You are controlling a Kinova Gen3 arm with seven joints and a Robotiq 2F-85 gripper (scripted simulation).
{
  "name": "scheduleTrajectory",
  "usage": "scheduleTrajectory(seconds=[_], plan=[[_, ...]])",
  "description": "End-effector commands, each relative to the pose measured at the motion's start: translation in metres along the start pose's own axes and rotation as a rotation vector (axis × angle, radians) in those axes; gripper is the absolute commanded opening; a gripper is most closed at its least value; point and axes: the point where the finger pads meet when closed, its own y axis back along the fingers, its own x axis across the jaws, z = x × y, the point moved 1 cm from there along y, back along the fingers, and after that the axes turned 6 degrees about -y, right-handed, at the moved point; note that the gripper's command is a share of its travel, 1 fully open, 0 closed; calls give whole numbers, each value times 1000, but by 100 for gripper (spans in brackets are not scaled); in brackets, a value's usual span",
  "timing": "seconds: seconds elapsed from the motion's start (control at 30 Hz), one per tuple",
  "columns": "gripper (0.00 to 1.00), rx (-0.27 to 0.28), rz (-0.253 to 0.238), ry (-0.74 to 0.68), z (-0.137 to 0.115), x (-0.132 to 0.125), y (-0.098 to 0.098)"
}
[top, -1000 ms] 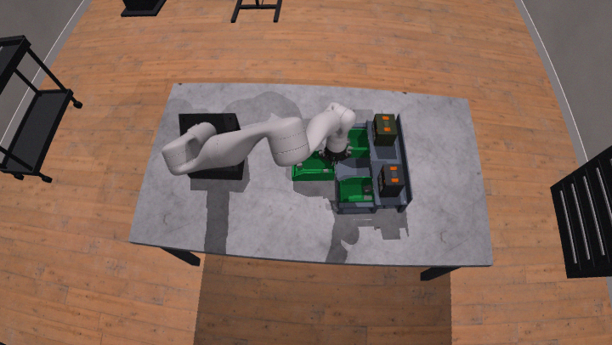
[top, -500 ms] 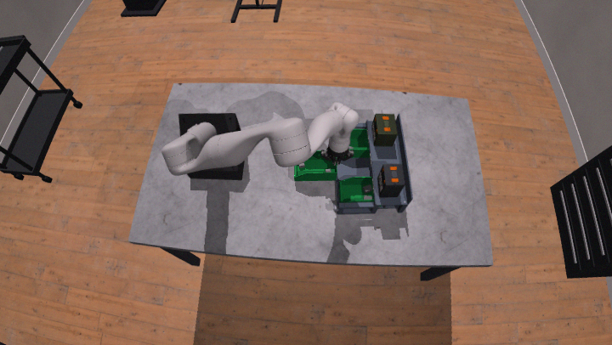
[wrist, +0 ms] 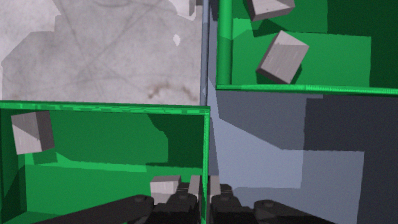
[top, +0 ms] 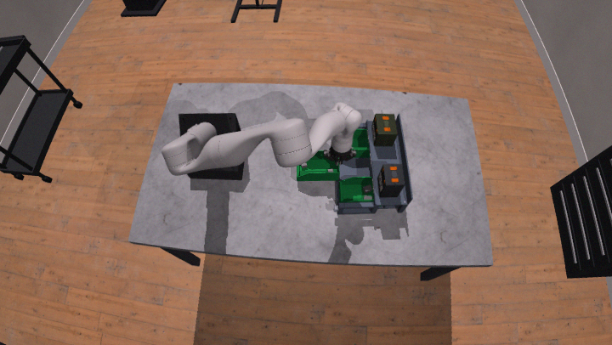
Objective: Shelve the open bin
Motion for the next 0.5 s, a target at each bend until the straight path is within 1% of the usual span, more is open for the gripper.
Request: scheduleTrajectory(seconds=[0.0,0.07,0.23,0.47], plan=[[10,2,3,0,-1,1,2],[10,2,3,0,-1,1,2],[10,2,3,0,-2,10,2],[10,2,3,0,-2,10,2]])
